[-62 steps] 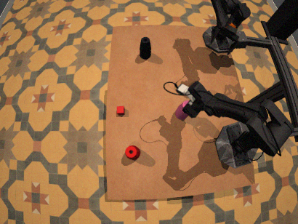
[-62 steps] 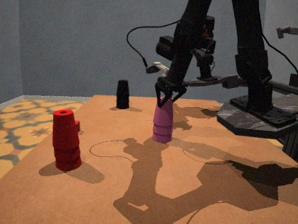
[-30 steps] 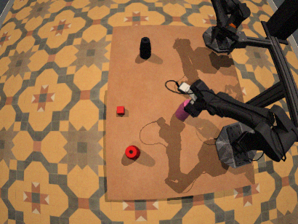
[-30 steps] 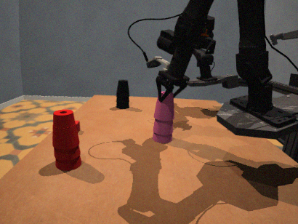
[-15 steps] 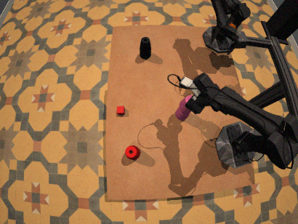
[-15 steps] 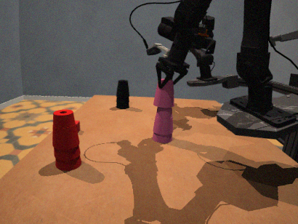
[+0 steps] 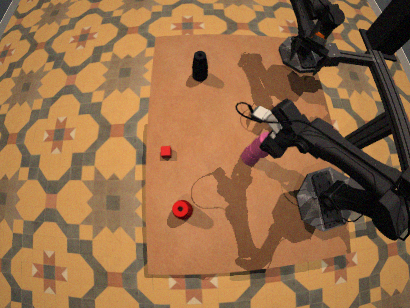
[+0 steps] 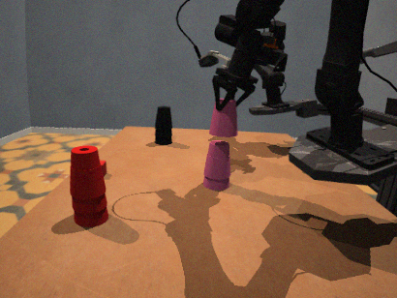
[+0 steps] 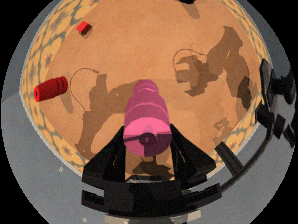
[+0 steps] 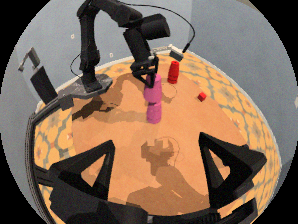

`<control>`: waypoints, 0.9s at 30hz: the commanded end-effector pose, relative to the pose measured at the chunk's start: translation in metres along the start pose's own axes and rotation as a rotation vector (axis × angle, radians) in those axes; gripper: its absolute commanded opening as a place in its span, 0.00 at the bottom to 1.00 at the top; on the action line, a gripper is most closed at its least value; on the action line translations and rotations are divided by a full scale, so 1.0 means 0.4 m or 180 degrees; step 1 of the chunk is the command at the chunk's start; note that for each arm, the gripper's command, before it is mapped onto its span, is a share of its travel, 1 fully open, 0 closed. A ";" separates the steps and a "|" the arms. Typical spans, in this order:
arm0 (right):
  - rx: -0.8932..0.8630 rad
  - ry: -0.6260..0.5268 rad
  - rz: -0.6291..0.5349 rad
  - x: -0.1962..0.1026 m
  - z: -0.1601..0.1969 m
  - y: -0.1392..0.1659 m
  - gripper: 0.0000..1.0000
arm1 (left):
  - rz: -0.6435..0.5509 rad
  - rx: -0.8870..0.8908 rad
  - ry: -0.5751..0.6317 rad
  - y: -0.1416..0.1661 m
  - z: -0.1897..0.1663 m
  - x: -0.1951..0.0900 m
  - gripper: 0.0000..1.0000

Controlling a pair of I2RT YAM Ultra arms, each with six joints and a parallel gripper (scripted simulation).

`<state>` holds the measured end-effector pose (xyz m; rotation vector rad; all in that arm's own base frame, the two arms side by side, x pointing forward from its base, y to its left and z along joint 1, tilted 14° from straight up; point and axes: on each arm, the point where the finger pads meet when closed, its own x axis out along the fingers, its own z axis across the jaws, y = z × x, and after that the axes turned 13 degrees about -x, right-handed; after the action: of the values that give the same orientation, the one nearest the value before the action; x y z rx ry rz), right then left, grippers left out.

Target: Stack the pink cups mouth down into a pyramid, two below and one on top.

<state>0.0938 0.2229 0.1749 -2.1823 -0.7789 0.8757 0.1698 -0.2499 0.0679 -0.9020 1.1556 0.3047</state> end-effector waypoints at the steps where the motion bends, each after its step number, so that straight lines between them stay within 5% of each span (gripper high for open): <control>1: 0.0083 0.0045 -0.0130 -0.009 -0.014 -0.026 1.00 | 0.0028 -0.0002 -0.0046 0.060 0.017 -0.038 0.00; 12: 0.0083 0.0045 -0.0130 -0.009 -0.014 -0.026 1.00 | 0.0017 0.0023 -0.0033 0.161 0.041 -0.074 0.00; 27: 0.0083 0.0045 -0.0130 -0.009 -0.014 -0.026 1.00 | -0.0016 0.0052 0.0012 0.169 0.038 -0.037 0.00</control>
<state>0.0938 0.2229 0.1749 -2.1823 -0.7789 0.8757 0.1270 -0.1914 0.0548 -0.8858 1.1638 0.2910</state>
